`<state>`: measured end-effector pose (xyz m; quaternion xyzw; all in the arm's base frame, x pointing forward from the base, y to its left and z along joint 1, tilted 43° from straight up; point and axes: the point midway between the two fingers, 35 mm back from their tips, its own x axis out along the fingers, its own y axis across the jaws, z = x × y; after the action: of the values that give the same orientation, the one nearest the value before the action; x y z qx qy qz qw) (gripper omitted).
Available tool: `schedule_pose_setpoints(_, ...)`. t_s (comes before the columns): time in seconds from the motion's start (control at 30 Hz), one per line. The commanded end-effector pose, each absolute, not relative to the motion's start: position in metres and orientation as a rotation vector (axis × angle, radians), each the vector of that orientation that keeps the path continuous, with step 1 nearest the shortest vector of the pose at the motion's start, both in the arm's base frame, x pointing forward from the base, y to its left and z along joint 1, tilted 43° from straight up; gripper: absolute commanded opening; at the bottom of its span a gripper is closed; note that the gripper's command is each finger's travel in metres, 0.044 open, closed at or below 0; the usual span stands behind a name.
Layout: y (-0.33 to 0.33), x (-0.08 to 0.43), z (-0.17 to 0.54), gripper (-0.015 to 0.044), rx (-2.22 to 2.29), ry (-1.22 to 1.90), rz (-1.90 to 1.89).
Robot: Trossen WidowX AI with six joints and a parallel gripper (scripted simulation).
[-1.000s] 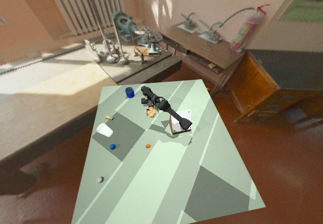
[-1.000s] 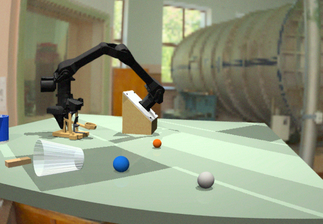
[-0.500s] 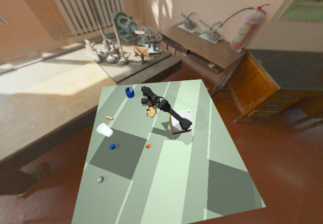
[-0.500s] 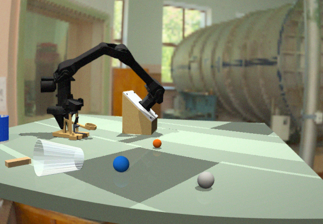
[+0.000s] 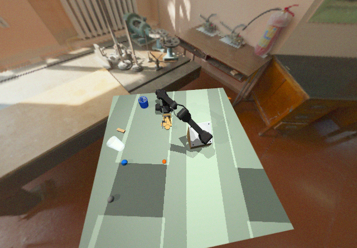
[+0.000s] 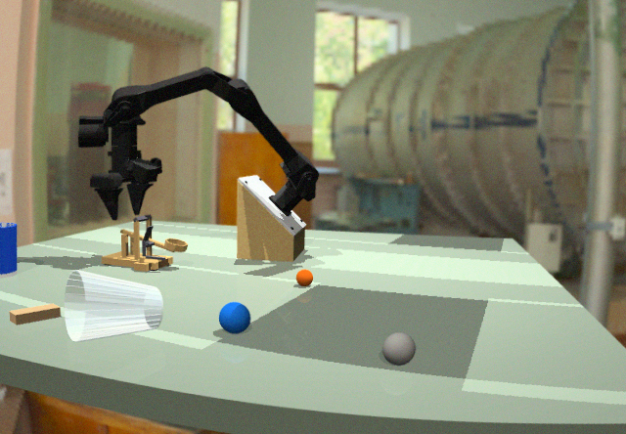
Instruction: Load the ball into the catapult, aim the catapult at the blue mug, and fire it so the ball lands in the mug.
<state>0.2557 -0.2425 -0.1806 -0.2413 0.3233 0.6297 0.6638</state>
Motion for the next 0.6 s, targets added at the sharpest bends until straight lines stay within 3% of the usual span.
schedule_pose_setpoints(0.0,-0.263,0.254,-0.156,0.0440,-0.564,0.732,1.415)
schedule_pose_setpoints(0.57,-0.257,0.256,-0.166,0.0440,-0.282,0.963,1.230)
